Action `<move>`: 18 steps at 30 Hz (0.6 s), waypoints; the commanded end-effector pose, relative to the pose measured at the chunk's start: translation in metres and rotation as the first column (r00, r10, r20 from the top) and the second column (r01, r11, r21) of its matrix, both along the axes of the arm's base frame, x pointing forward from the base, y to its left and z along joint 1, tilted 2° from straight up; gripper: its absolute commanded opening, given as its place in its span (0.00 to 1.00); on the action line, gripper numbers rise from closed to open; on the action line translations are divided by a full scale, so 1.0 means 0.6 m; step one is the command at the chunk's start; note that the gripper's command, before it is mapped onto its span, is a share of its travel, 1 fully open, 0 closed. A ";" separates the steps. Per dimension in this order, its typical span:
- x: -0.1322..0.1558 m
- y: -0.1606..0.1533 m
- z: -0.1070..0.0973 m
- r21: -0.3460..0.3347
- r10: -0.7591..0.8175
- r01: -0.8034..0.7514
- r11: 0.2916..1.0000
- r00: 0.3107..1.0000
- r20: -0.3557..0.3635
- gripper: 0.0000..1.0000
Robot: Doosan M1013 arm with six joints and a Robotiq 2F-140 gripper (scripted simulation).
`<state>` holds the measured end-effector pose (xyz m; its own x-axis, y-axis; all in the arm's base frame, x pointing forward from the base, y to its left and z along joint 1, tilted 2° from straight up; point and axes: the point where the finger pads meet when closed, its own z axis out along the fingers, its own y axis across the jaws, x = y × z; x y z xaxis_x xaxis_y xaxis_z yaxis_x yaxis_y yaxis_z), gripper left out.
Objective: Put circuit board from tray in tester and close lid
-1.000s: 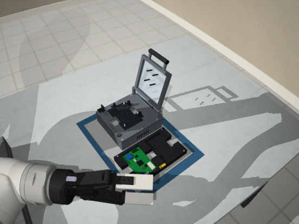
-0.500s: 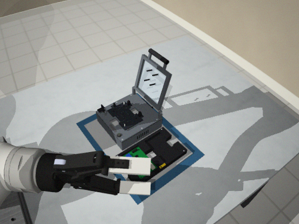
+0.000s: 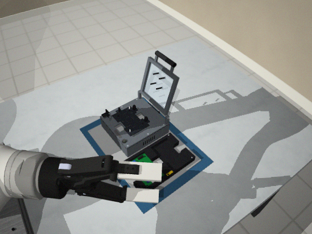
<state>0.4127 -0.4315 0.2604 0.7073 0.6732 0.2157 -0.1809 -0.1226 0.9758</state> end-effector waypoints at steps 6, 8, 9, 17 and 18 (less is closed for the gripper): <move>0.082 -0.039 -0.052 0.072 0.040 -0.027 0.997 0.982 -0.186 1.00; 0.098 -0.045 -0.064 0.091 0.052 -0.031 0.995 0.972 -0.229 1.00; 0.098 -0.045 -0.064 0.091 0.052 -0.031 0.995 0.972 -0.229 1.00; 0.169 -0.054 -0.114 0.186 0.130 -0.054 0.981 0.895 -0.427 1.00; 0.186 -0.051 -0.125 0.214 0.158 -0.060 0.975 0.864 -0.478 1.00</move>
<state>0.4997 -0.4593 0.1943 0.6962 0.7168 0.0392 0.2215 -0.2664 0.9381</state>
